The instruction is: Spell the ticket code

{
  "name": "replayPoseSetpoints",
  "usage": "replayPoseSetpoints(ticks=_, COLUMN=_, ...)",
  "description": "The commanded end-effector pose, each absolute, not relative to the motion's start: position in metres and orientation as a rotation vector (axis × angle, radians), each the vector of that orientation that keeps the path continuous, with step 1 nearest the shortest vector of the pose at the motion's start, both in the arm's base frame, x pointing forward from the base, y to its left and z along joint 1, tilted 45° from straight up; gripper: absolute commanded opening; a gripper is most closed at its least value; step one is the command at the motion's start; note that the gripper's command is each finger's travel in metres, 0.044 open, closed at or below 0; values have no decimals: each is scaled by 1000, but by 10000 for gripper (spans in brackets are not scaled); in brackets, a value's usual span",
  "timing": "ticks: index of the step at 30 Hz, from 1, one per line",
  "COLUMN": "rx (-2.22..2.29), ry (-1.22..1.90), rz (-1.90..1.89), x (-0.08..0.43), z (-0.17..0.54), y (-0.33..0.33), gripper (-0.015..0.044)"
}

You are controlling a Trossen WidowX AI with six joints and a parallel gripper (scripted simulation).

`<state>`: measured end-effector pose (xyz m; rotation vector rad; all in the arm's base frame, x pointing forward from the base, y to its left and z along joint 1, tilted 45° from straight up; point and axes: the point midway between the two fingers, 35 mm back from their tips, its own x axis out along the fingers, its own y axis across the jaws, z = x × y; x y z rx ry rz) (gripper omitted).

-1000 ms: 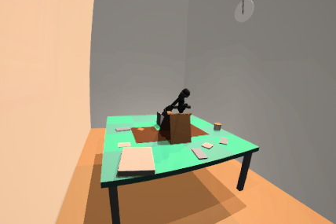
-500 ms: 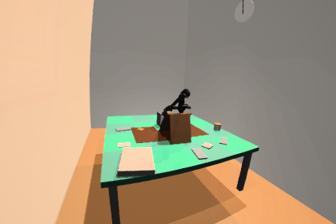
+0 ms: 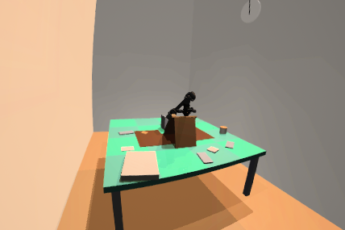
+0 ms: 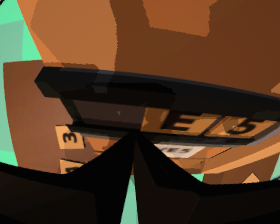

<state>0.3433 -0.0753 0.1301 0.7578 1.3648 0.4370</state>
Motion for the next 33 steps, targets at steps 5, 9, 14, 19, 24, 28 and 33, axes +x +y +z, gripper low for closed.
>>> replayPoseSetpoints(ticks=5, rx=759, ry=1364, rz=437, x=348, z=129, y=-73, gripper=0)
replayPoseSetpoints(ticks=9, rx=759, ry=1364, rz=437, x=349, z=128, y=-72, gripper=0)
replayPoseSetpoints(ticks=14, rx=759, ry=1363, rz=437, x=351, z=127, y=-71, gripper=0)
replayPoseSetpoints(ticks=19, rx=759, ry=1363, rz=437, x=353, z=126, y=-69, gripper=0)
replayPoseSetpoints(ticks=24, rx=759, ry=1363, rz=437, x=355, z=125, y=-68, gripper=0)
replayPoseSetpoints(ticks=28, rx=759, ry=1363, rz=437, x=357, z=124, y=-68, gripper=0)
replayPoseSetpoints(ticks=33, rx=759, ry=1363, rz=437, x=359, z=123, y=-67, gripper=0)
